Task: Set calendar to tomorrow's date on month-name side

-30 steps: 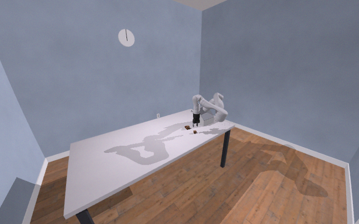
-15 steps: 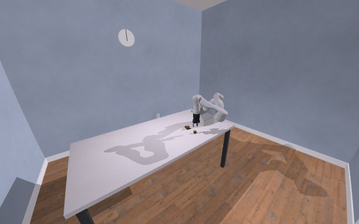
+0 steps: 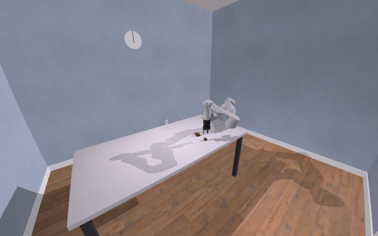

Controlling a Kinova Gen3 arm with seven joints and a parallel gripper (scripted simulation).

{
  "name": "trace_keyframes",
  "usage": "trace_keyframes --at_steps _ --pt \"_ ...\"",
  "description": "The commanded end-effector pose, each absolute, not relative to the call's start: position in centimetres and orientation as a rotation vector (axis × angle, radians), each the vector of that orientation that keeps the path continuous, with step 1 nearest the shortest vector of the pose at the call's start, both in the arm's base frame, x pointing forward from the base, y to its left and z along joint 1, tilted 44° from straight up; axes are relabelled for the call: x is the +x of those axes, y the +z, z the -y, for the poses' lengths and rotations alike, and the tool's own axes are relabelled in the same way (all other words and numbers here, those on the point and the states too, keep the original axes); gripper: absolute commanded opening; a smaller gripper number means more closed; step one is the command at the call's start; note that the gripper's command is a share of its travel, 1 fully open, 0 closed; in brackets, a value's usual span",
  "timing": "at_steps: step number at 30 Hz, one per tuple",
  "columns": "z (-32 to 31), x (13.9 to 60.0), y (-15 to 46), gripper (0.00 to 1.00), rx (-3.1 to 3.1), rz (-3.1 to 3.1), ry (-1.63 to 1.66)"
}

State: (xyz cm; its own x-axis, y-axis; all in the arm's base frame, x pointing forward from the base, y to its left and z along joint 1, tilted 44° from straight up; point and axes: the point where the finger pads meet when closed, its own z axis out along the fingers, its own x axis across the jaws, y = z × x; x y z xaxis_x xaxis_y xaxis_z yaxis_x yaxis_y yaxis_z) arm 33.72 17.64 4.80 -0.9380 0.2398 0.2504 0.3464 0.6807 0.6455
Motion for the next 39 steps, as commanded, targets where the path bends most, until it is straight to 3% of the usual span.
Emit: trace_keyframes --at_steps 1,39 --pt "-17.6 33.8 4.8 0.87 -0.483 2.746 -1.1" --pt "-20.3 33.6 1.9 0.87 -0.483 2.746 -1.101"
